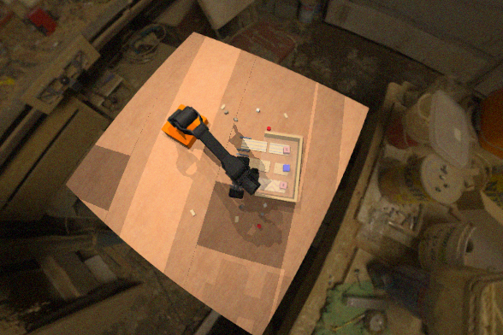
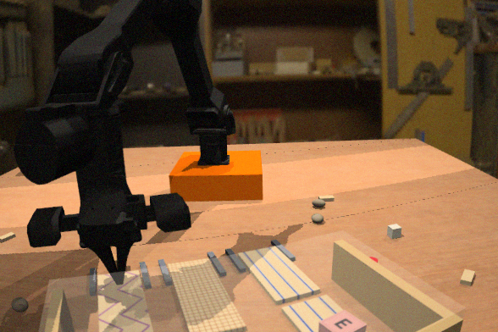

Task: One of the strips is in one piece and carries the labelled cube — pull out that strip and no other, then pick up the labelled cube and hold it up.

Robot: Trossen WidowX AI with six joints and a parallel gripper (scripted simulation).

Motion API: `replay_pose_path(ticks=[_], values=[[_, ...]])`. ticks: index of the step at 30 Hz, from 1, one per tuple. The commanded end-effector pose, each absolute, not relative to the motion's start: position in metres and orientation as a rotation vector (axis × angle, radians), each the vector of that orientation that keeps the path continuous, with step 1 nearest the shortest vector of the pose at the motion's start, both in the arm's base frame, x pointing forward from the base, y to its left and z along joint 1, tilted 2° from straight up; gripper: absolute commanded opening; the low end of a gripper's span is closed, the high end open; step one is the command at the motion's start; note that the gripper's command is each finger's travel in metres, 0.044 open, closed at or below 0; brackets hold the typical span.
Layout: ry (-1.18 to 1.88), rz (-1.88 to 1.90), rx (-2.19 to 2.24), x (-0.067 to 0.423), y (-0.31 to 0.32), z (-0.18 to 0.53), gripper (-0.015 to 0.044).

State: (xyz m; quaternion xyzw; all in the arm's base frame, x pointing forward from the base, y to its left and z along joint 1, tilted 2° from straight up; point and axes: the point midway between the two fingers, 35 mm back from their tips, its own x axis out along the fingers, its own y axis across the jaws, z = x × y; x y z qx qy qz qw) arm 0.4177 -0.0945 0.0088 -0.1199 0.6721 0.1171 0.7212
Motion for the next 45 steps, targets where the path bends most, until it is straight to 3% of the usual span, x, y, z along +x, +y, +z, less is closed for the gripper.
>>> replay_pose_path(ticks=[1, 18, 45], values=[[1.486, 0.258, -0.27, 0.418, -0.095, 0.007, 0.0], [1.486, 0.258, -0.27, 0.417, -0.096, 0.005, 0.0], [1.489, 0.258, -0.271, 0.377, -0.109, 0.001, 0.0]])
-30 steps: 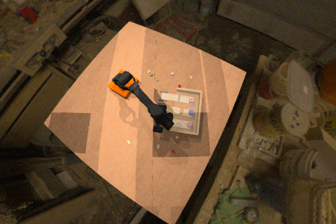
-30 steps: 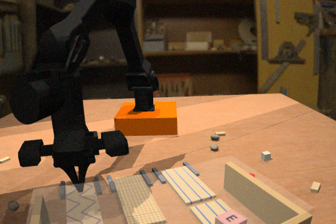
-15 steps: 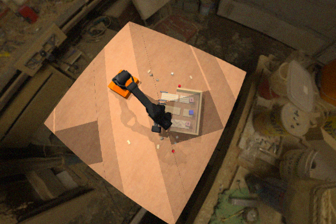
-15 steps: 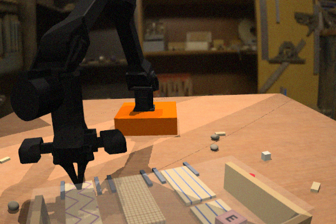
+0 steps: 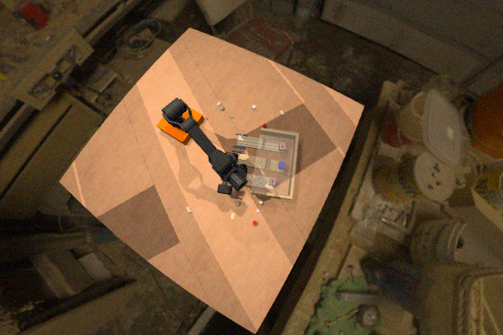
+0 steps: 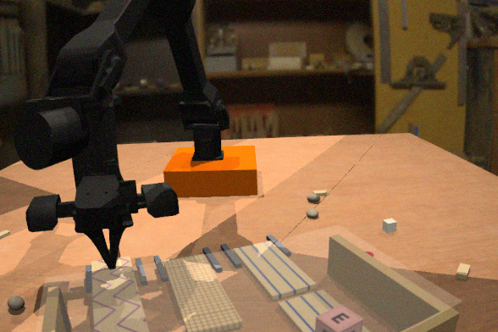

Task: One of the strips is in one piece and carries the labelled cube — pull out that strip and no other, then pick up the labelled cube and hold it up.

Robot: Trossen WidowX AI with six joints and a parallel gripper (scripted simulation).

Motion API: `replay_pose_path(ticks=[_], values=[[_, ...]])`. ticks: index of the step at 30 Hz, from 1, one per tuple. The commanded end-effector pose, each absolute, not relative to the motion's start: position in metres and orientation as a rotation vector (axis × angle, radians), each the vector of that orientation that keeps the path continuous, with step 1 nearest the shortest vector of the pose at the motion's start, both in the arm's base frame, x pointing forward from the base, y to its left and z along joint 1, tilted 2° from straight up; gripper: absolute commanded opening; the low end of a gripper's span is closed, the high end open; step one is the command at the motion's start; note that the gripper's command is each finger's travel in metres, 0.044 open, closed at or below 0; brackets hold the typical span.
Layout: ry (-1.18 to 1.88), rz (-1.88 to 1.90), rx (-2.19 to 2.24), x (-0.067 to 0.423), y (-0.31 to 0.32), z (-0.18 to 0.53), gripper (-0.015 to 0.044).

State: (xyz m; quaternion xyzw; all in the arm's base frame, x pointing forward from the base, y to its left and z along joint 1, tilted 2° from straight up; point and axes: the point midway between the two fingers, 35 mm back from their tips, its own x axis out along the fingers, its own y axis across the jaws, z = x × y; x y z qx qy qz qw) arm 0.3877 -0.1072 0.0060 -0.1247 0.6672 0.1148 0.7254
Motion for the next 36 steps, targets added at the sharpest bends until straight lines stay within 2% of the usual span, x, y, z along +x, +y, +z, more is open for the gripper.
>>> replay_pose_path(ticks=[1, 36], values=[[1.489, 0.258, -0.271, 0.375, -0.11, 0.001, 0.0], [1.493, 0.257, -0.271, 0.326, -0.128, -0.004, 0.0]])
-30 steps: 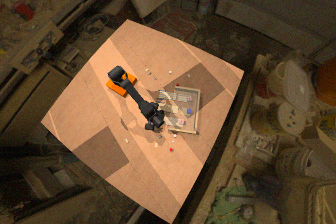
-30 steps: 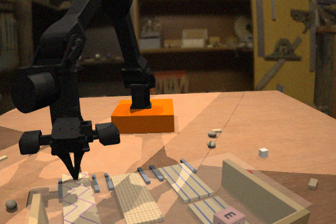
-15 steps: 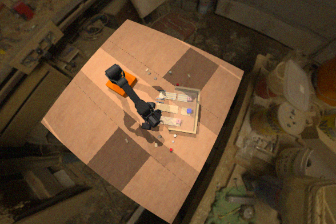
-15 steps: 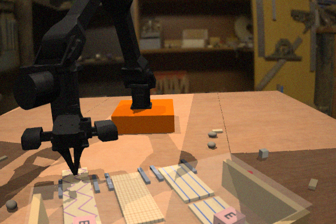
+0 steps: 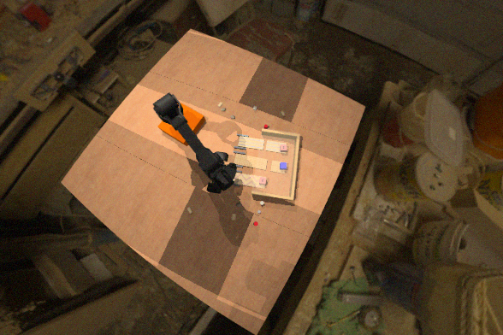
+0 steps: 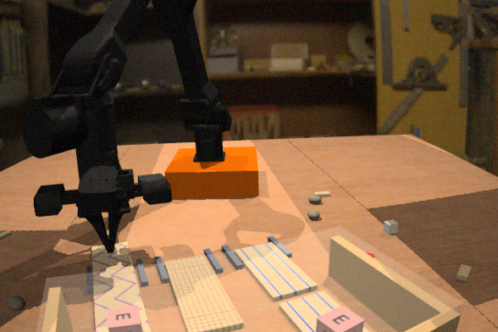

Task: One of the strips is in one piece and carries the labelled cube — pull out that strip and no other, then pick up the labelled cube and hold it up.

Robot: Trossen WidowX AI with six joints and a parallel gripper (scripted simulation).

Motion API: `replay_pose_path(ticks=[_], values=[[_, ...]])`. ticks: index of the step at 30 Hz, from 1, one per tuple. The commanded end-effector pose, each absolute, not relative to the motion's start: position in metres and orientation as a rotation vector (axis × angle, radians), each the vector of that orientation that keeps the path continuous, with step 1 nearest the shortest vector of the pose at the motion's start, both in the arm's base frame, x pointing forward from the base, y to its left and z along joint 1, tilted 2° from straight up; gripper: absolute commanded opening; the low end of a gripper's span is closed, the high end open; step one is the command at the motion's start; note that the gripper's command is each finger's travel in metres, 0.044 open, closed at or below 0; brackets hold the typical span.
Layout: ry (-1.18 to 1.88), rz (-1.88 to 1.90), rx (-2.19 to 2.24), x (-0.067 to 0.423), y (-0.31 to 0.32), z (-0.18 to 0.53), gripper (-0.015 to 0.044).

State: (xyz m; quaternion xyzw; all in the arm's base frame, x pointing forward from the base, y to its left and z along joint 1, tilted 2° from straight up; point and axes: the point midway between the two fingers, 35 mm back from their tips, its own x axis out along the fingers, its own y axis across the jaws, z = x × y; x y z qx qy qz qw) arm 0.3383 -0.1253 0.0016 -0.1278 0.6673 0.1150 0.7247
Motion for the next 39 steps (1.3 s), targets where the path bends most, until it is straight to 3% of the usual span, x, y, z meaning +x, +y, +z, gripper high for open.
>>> replay_pose_path(ticks=[1, 39], values=[[1.493, 0.257, -0.271, 0.324, -0.128, -0.004, 0.0], [1.498, 0.257, -0.272, 0.267, -0.149, -0.009, 0.0]])
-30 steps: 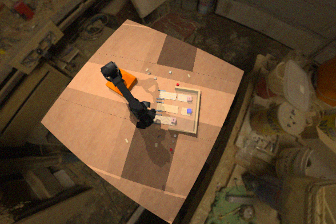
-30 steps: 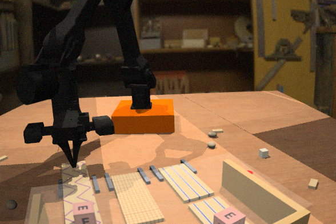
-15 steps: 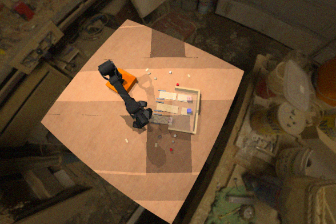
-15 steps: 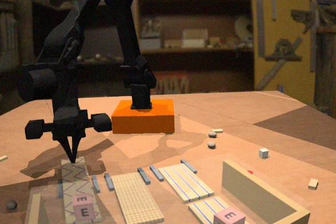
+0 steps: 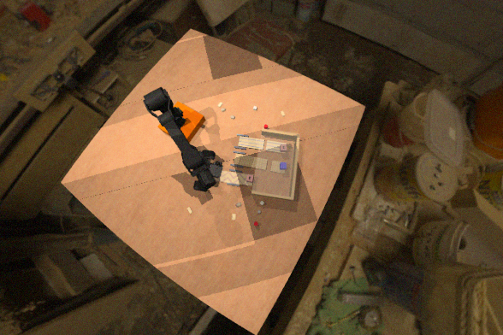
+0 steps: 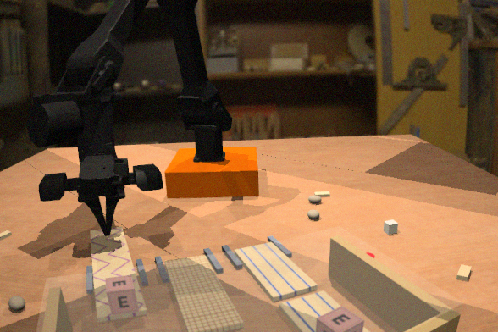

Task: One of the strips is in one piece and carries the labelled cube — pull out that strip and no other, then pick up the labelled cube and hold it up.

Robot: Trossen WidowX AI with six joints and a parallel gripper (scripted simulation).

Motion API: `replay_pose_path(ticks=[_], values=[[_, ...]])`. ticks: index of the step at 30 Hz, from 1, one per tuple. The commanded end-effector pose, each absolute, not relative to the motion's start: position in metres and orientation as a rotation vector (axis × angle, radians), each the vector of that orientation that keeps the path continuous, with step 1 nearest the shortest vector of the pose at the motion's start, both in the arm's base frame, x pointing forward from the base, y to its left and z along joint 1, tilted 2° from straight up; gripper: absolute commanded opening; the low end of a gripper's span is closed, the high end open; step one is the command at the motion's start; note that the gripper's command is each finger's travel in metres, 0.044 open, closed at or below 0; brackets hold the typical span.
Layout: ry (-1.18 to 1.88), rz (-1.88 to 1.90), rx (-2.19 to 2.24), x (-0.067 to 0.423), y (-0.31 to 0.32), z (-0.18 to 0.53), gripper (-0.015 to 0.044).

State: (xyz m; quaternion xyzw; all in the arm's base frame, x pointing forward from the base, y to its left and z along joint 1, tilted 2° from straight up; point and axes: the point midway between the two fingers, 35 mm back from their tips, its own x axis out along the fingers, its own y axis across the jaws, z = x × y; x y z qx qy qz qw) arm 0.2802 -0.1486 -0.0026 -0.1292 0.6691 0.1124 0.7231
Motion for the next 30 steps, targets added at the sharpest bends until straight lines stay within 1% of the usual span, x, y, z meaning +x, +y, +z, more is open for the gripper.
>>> replay_pose_path(ticks=[1, 19, 20, 24, 30], values=[[1.498, 0.256, -0.272, 0.266, -0.149, -0.009, 0.0], [1.499, 0.256, -0.273, 0.245, -0.157, -0.01, 0.0], [1.483, 0.247, -0.284, 0.254, -0.159, -0.002, 0.0], [1.498, 0.255, -0.274, 0.252, -0.16, 0.035, 0.0], [1.499, 0.256, -0.273, 0.251, -0.159, 0.037, 0.0]])
